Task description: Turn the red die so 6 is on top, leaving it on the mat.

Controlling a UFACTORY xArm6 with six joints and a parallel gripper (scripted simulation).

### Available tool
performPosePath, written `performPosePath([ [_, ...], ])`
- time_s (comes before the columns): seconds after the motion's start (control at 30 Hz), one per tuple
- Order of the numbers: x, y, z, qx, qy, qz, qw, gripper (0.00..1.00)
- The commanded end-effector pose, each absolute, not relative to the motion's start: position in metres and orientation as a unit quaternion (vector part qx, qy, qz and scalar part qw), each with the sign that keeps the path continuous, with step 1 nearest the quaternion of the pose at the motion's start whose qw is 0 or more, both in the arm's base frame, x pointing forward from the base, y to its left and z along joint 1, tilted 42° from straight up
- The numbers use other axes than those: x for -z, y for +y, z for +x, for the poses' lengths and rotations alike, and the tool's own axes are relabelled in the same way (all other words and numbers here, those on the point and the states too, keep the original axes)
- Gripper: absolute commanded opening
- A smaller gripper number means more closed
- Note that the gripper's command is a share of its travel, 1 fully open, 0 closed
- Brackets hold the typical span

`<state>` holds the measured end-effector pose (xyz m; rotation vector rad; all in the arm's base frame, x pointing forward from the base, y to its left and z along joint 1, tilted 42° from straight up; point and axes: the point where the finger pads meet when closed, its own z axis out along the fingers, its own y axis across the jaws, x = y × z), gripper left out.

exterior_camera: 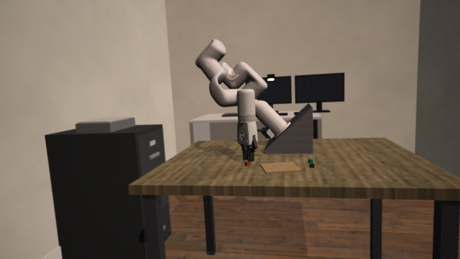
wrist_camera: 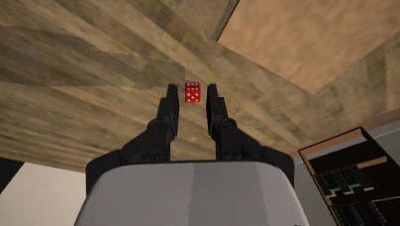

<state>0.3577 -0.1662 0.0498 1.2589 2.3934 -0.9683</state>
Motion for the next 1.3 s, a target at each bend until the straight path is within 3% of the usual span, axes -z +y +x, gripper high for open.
performPosePath([
  [0.0,-0.051,-0.166,0.359,0.333,0.826,0.434,0.135,0.31],
  [1.27,-0.036,-0.179,0.358,0.333,0.826,0.434,0.135,0.31],
])
